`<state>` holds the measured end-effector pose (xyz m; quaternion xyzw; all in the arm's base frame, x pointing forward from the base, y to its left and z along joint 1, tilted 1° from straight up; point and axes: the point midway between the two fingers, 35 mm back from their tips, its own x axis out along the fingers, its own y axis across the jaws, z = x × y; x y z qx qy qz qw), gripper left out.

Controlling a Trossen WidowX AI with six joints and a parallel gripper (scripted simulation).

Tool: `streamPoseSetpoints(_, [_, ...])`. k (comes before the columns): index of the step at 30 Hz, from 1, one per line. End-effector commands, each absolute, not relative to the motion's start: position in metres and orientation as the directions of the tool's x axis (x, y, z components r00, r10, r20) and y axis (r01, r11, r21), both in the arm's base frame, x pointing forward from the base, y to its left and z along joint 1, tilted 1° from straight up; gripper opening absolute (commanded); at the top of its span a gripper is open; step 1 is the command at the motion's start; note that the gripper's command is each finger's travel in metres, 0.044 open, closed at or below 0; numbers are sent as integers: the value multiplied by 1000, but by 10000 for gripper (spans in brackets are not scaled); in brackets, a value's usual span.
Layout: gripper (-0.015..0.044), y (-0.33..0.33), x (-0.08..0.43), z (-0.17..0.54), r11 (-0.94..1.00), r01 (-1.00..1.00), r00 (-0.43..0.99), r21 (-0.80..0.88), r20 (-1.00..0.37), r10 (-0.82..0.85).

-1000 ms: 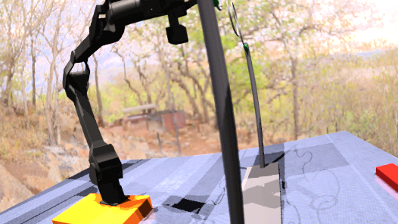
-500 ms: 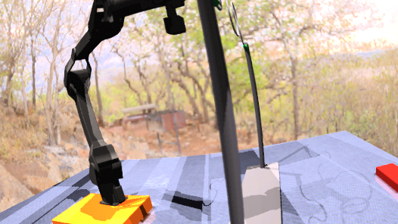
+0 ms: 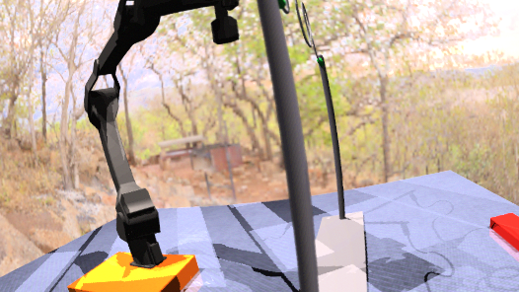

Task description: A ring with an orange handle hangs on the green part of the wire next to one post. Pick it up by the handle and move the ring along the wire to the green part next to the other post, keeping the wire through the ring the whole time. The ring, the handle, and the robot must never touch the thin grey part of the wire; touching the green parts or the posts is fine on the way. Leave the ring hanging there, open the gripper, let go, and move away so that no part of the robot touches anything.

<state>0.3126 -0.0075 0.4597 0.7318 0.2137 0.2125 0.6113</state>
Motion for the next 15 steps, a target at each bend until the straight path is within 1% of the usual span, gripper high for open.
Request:
streamPoseSetpoints(1, [-150,-7,312,460,-109,44,815,993,27,579])
streamPoseSetpoints(15, [-150,-6,312,453,89,33,815,996,-78,574])
